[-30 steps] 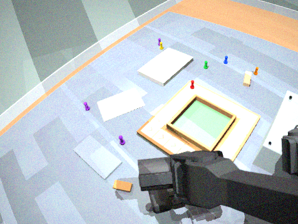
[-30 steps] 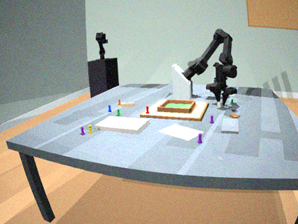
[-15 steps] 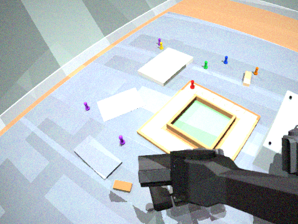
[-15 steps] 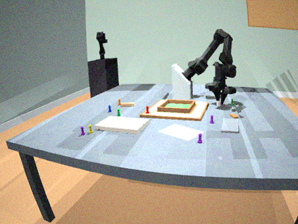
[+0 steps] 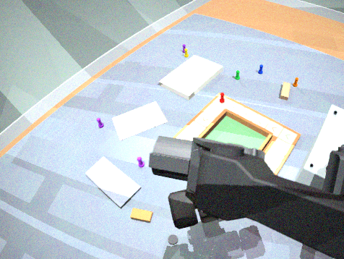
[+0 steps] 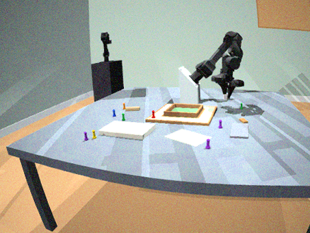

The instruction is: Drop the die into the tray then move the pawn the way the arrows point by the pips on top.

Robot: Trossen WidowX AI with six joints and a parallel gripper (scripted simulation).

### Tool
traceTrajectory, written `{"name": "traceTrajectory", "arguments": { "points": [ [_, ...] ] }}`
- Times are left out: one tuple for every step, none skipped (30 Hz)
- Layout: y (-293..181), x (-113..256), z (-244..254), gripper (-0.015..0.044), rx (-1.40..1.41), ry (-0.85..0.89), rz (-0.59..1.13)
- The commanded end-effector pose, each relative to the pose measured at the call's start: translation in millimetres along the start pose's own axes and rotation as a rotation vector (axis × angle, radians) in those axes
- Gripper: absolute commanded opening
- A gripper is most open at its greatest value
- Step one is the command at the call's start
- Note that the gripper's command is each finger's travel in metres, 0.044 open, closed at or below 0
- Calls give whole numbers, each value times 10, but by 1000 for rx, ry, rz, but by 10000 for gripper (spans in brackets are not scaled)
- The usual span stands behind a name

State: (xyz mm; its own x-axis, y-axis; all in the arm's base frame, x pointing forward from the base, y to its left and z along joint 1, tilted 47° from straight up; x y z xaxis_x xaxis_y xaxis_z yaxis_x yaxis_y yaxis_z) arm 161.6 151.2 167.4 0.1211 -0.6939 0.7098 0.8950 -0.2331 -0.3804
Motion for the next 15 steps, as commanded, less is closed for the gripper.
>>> {"name": "traceTrajectory", "arguments": {
  "points": [
    [-26, 220, -6, 0, 8, 13, 1],
    [-32, 264, -12, 0, 8, 15, 1],
    [-38, 309, -18, 0, 7, 17, 2],
    [-46, 353, -24, 0, 6, 19, 3],
    [-55, 398, -30, 0, 5, 21, 4],
    [-65, 442, -36, 0, 4, 24, 5],
    [-77, 486, -42, 0, 3, 27, 6],
    [-89, 529, -47, 0, 2, 30, 7],
    [-100, 565, -52, 0, 2, 33, 8],
    [-107, 586, -54, 0, 1, 35, 8],
    [-110, 594, -55, 0, 1, 36, 8],
    [-110, 594, -55, 0, 1, 36, 8],
    [-110, 594, -55, 0, 1, 36, 8],
    [-110, 594, -55, 0, 1, 36, 8],
    [-102, 593, -55, 0, -2, 35, 8]
  ]
}}
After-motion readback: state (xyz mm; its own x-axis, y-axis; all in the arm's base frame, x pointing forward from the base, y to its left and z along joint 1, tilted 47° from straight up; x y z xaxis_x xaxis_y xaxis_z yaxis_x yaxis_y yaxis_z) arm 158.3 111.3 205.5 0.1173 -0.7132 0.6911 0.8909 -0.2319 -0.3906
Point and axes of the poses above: the point midway between the two fingers, 35 mm back from their tips, its own x axis back along the fingers, its own z axis across the jaws, y = z × x, the point moved 5 cm from there along x, back along the fingers, and after that the axes turned 8 degrees about x, right-handed, at the moved point
